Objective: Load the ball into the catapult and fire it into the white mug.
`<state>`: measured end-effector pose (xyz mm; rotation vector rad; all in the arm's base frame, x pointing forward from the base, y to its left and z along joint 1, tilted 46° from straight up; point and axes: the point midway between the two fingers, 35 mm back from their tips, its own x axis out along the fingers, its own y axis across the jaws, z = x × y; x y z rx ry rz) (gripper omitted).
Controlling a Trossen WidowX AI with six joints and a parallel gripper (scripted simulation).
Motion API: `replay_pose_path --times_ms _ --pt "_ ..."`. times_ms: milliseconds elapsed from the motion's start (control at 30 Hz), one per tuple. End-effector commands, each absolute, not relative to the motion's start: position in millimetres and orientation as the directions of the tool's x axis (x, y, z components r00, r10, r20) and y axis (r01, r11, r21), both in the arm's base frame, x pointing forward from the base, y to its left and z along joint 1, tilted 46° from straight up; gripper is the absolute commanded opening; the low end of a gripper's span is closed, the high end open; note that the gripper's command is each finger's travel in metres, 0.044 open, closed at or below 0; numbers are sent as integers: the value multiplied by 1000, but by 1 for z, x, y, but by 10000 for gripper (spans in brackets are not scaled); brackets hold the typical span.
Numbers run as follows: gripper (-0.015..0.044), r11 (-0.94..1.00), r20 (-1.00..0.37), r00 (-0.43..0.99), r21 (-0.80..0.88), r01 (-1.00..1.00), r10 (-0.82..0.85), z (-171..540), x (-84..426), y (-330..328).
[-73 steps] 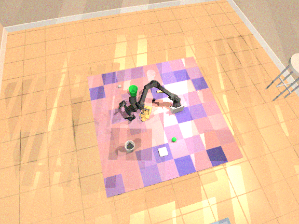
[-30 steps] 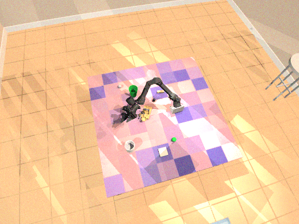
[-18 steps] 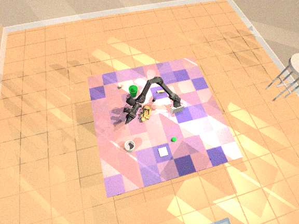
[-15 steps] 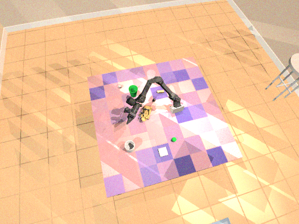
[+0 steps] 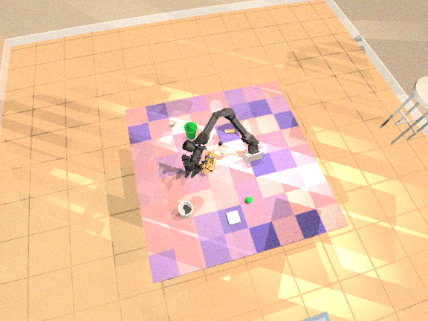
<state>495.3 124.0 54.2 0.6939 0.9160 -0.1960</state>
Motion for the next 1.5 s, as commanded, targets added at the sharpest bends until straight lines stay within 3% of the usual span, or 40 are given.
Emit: replay_pose_path --times_ms 0,700,1100,1467 --pt "440 693 -823 564 447 567 69 53 481 118" --pt "440 183 -919 302 261 948 -254 60 403 77" --pt "440 -144 -878 147 236 961 -455 81 355 48" --pt "440 -369 -771 29 338 866 -636 114 313 20"
